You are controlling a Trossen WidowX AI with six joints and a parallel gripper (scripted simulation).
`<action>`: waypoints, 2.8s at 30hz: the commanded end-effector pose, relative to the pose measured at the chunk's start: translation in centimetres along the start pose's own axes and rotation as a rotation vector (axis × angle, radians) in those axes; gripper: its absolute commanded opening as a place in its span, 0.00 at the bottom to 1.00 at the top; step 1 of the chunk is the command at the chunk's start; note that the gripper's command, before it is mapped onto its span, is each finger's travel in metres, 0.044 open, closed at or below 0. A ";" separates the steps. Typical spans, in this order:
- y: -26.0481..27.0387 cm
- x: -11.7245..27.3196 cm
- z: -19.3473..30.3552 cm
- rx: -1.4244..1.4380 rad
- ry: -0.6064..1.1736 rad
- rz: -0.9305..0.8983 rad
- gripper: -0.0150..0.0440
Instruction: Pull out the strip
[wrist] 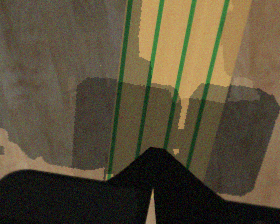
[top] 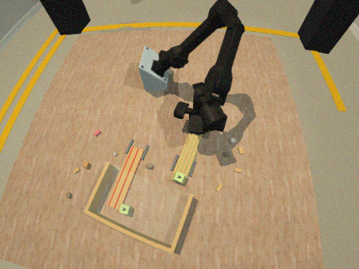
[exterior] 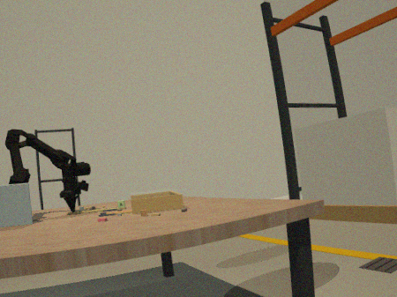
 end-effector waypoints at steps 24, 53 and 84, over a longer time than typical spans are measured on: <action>0.0 3.8 -3.1 -0.031 0.016 0.018 0.65; 0.3 4.1 -11.5 -0.028 0.012 0.018 1.00; 2.1 5.4 -19.8 -0.024 0.008 0.018 1.00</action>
Point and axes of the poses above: the point midway between the two fingers, 35 mm back from their tips, its own x axis back along the fingers, its own y axis across the jaws, z = x × y, the point moved 1 cm from there along x, back along the fingers, and after that the axes turned 6 degrees about -x, right-handed, at the moved point
